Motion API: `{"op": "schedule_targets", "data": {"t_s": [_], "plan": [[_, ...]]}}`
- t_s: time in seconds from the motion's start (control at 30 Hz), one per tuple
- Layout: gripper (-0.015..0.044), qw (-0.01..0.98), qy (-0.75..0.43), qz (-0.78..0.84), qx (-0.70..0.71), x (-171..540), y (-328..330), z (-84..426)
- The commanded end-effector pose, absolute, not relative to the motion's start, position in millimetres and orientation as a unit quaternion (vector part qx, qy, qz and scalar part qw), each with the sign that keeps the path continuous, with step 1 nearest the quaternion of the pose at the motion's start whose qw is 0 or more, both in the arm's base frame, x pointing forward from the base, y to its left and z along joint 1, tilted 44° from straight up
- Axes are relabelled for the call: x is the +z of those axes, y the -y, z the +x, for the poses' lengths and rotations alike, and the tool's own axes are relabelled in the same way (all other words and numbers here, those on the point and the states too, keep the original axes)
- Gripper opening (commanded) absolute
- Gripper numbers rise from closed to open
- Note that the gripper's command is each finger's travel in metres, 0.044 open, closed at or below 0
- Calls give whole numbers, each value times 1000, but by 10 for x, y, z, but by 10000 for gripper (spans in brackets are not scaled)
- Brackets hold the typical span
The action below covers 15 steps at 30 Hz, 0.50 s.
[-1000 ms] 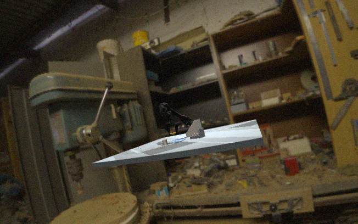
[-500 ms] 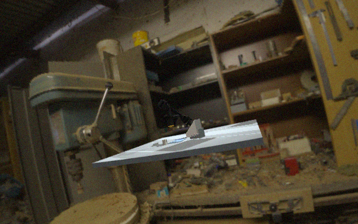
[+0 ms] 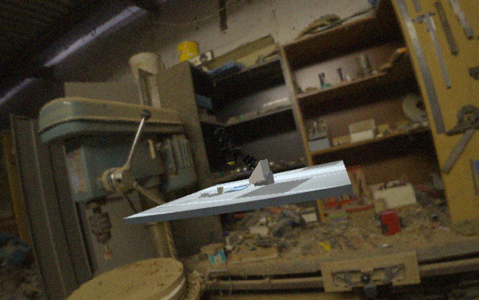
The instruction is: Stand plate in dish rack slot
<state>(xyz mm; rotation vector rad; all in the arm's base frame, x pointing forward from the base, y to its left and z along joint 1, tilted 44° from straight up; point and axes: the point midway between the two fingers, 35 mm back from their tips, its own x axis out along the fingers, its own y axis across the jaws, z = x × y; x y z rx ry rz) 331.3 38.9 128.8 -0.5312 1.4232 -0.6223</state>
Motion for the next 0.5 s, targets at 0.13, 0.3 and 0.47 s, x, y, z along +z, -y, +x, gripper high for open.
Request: {"op": "schedule_targets", "data": {"t_s": [0.13,0.3,0.47], "plan": [[0,698,-608,-164,-343,737,-930,2694],[0,703,-592,-138,-370,586,-1037,2451],[0,702,-593,-138,-369,582,-1034,2451]]}}
